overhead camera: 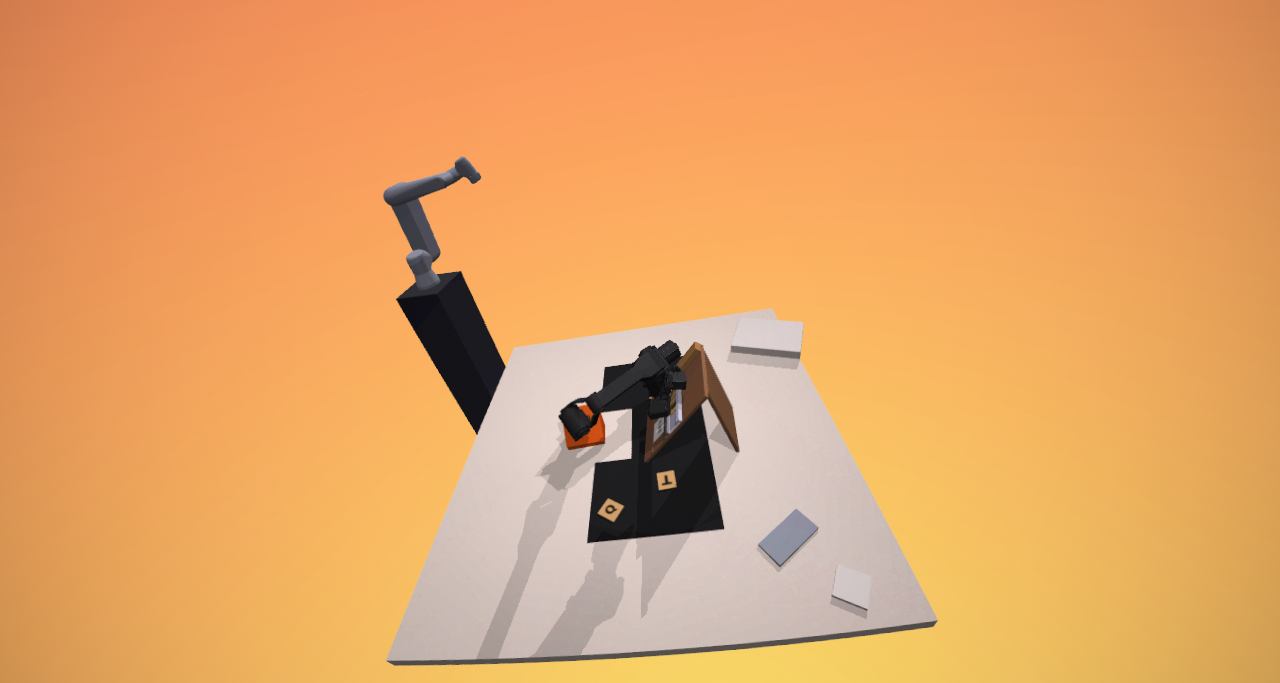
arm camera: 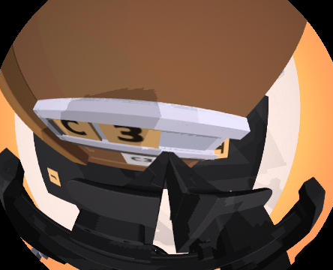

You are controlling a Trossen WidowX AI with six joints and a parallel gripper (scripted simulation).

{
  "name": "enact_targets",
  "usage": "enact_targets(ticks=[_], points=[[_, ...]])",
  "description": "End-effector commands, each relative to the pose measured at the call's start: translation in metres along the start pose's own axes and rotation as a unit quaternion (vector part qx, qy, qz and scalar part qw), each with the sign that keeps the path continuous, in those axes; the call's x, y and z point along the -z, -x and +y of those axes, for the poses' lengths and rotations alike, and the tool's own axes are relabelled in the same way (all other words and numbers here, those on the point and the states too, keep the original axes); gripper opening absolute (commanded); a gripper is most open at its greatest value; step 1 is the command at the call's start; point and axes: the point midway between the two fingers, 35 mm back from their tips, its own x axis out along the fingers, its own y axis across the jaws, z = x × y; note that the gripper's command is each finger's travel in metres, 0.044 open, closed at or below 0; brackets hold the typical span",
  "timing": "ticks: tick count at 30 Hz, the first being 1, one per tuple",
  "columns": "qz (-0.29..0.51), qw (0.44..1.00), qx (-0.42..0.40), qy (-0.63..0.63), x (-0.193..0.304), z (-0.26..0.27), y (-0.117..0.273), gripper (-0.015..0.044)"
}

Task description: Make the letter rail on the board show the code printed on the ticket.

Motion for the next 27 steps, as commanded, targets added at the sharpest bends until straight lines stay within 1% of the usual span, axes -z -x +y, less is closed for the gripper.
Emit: enact_targets(ticks=[1, 27], points=[[-0.002, 1.0, 0.001, 0.002, -0.0023, -0.0003, -0.0014, 0.0], [-0.002, 1.0, 0.001, 0.002, -0.0112, -0.0016, -0.0107, 0.0]])
